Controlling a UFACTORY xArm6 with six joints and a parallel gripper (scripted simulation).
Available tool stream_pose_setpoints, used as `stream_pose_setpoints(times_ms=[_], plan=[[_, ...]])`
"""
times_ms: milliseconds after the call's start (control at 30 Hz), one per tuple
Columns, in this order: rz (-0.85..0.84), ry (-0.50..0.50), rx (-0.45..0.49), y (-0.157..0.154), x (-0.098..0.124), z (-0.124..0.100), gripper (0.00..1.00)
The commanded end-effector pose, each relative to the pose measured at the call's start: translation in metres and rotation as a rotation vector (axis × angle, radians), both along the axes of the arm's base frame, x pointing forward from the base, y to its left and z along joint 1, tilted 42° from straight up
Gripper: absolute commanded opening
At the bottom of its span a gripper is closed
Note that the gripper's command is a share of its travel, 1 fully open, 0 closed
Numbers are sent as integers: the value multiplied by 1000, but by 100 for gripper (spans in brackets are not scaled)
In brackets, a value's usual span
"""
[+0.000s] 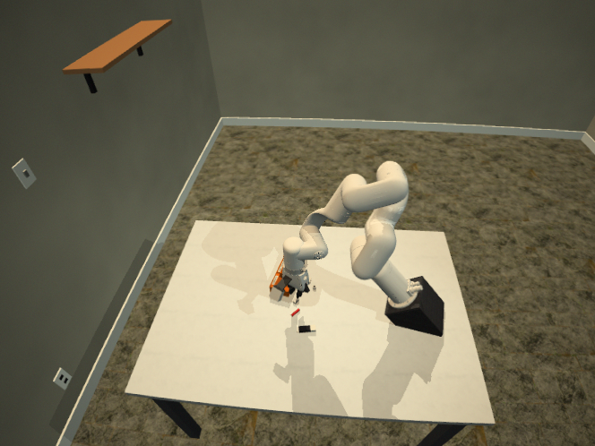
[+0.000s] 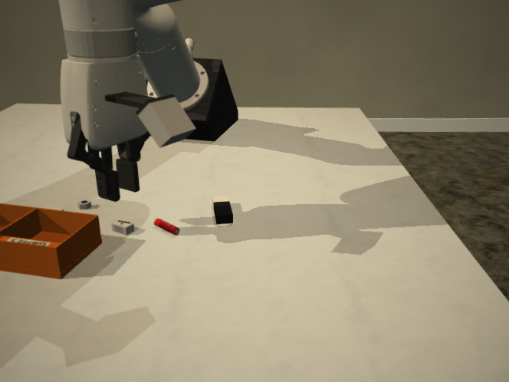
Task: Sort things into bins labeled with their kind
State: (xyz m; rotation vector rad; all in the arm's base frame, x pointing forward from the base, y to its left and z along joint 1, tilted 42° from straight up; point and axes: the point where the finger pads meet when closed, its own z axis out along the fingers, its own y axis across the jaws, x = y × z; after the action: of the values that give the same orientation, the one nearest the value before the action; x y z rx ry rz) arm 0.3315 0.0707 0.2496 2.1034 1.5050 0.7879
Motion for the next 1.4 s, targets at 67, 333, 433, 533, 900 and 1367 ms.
stream_pose_setpoints(times_ms=[67, 333, 433, 533, 900, 1367], plan=[[0, -3, 0, 0, 20, -18, 29], [0, -3, 0, 0, 29, -25, 29], [0, -3, 0, 0, 29, -25, 29], [0, -3, 0, 0, 28, -25, 29], [0, -3, 0, 0, 33, -32, 29], [0, -3, 0, 0, 35, -35, 29]])
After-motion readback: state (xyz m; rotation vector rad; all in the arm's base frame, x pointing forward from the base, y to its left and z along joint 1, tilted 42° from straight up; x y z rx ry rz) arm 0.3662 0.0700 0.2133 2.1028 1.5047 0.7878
